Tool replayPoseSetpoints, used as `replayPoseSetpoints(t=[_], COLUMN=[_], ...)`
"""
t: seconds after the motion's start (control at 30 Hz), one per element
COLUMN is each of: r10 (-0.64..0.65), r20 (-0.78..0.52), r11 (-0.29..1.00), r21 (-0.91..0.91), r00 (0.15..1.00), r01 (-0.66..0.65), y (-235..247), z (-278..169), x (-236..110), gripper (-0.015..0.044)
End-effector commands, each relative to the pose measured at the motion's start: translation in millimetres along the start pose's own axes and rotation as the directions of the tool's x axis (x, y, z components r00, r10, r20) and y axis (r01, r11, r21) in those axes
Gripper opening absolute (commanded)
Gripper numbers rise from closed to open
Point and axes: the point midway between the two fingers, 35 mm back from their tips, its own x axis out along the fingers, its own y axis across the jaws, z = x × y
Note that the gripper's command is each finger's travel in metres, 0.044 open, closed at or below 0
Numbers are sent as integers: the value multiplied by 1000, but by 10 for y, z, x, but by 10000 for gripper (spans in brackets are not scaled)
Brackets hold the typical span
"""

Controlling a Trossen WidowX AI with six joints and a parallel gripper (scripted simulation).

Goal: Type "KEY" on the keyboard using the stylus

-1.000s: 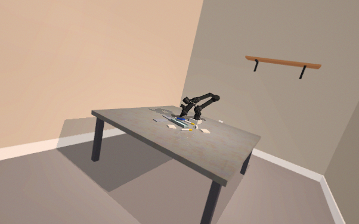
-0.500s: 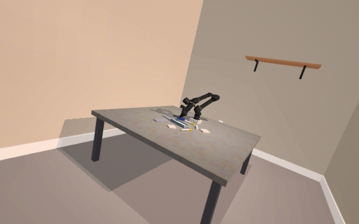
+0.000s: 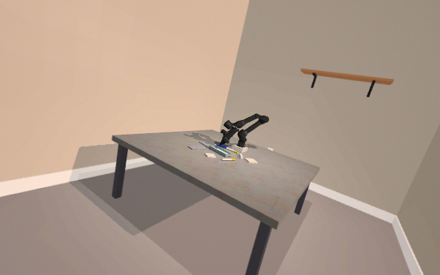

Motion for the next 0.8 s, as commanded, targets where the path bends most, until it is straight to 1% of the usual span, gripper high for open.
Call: replayPoseSetpoints(t=[0.0,0.73,0.77], r10=[-4,-4,-2], r20=[-5,-6,-3], r11=[1000,1000,1000], r21=[2,2,2], r00=[1000,1000,1000], r01=[4,4,2], y=[-8,-8,-3], z=[-37,-69,-54], x=[33,89,81], gripper=[150,150,124])
